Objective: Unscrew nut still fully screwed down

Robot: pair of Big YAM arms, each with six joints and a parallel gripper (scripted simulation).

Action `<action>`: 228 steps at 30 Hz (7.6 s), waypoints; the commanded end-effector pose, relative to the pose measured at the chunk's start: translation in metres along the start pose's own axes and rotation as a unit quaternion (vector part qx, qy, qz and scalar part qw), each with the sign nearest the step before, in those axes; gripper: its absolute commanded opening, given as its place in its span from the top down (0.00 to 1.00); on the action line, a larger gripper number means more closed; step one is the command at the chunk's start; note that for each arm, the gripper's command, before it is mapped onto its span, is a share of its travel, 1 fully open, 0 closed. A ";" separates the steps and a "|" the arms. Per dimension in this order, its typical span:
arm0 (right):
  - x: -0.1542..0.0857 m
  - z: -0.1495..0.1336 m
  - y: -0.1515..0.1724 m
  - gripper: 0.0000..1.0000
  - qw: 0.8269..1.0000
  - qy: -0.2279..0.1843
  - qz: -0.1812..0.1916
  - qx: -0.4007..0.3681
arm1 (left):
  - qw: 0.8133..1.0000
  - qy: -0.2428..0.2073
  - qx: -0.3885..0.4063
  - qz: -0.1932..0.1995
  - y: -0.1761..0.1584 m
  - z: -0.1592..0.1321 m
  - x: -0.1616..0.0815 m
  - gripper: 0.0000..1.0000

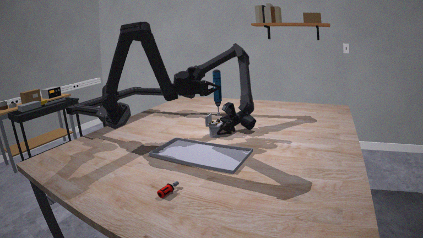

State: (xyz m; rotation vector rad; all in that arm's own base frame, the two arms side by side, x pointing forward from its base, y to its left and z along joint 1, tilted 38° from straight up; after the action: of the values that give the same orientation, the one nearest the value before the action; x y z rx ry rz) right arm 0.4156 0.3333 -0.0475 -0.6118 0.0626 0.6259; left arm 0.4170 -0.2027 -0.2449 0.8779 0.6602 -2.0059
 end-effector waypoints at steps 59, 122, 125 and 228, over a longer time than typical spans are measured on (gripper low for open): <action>0.015 0.015 -0.014 0.58 0.999 -0.043 -0.021 -0.003 | 1.000 0.003 0.016 -0.007 0.004 0.014 0.008 0.41; 0.014 0.013 -0.013 0.58 0.999 -0.041 -0.020 -0.003 | 1.000 0.003 0.016 -0.007 0.004 0.014 0.008 0.41; 0.014 0.013 -0.013 0.58 0.999 -0.041 -0.020 -0.003 | 1.000 0.003 0.016 -0.007 0.004 0.014 0.008 0.41; 0.014 0.003 -0.017 0.58 0.999 -0.048 -0.024 -0.004 | 1.000 0.003 0.016 -0.007 0.004 0.014 0.008 0.41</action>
State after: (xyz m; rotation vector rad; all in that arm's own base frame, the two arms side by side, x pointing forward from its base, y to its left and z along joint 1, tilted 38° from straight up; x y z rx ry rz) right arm 0.4189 0.3149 -0.0687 -0.6123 0.0593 0.6235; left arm 0.4170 -0.2027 -0.2449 0.8779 0.6602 -2.0059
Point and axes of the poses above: on each arm, the point where the finger pads meet when closed, its own x axis out along the fingers, its own y axis across the jaws, z = x × y, the point moved 1 cm from there along -x, back along the fingers, and after that the axes turned 4 degrees about x, right-handed, at the moved point
